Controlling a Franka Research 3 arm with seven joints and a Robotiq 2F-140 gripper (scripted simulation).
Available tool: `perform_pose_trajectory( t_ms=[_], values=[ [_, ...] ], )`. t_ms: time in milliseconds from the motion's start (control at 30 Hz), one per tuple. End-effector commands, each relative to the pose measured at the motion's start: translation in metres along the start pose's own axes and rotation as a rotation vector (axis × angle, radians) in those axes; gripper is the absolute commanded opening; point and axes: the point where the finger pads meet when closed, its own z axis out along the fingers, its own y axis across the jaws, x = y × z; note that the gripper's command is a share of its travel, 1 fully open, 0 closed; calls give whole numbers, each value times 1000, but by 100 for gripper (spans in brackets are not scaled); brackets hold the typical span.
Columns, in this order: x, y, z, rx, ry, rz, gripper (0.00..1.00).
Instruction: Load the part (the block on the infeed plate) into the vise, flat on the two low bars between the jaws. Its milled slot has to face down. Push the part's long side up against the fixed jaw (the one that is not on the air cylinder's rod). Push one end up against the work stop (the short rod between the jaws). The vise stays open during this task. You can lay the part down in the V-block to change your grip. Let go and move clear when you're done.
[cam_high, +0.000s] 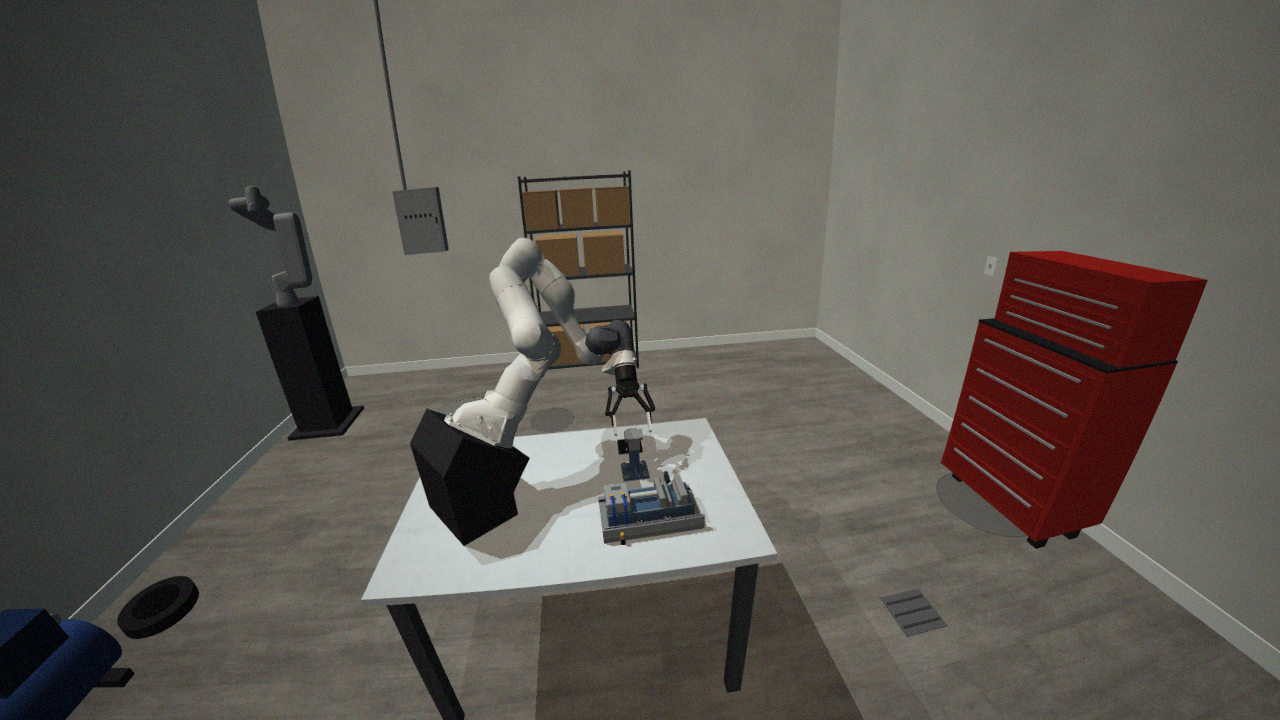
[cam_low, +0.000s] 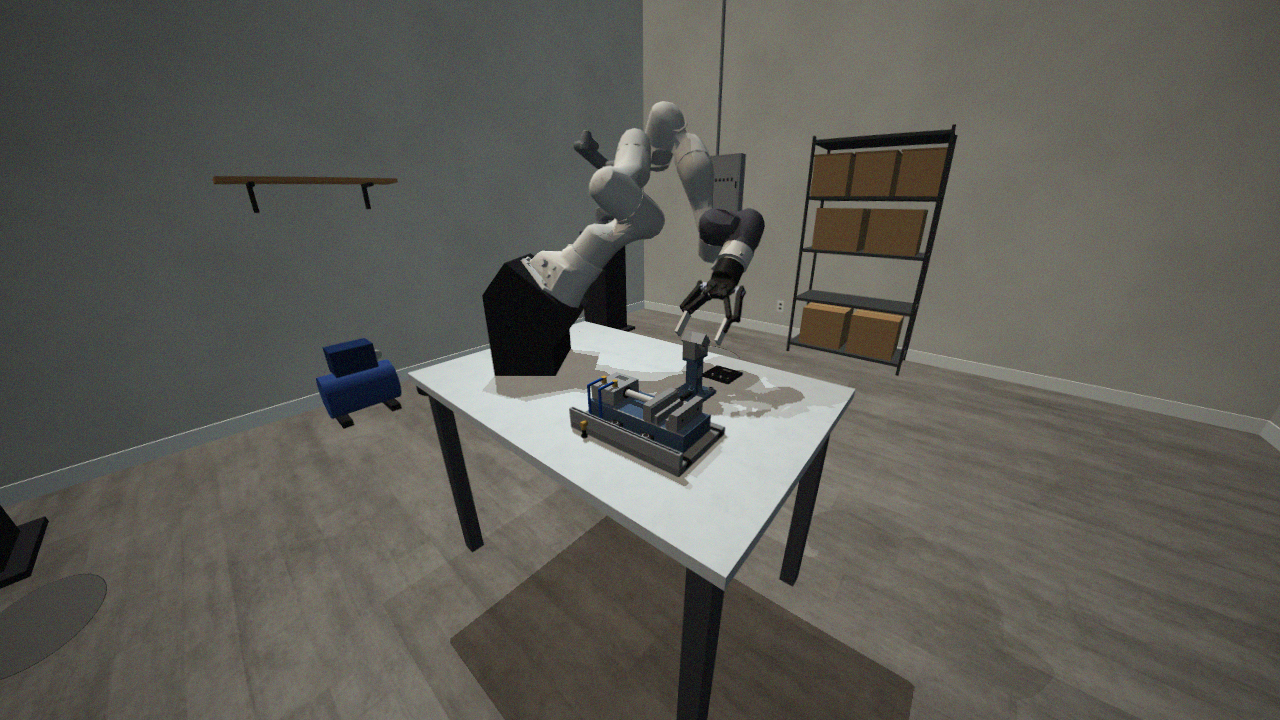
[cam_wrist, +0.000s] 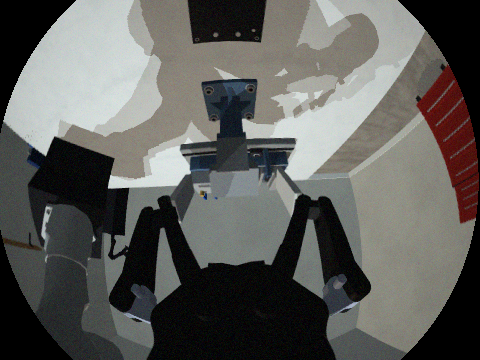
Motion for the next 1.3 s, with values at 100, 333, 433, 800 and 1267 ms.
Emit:
perform_pose_trajectory(
  t_ms=[100,333,433,800,1267],
  values=[
    [0,0,1,0,2,9,76],
    [0,0,1,0,2,9,76],
    [0,0,1,0,2,9,76],
    [0,0,1,0,2,9,76],
    [0,0,1,0,2,9,0]
  ],
)
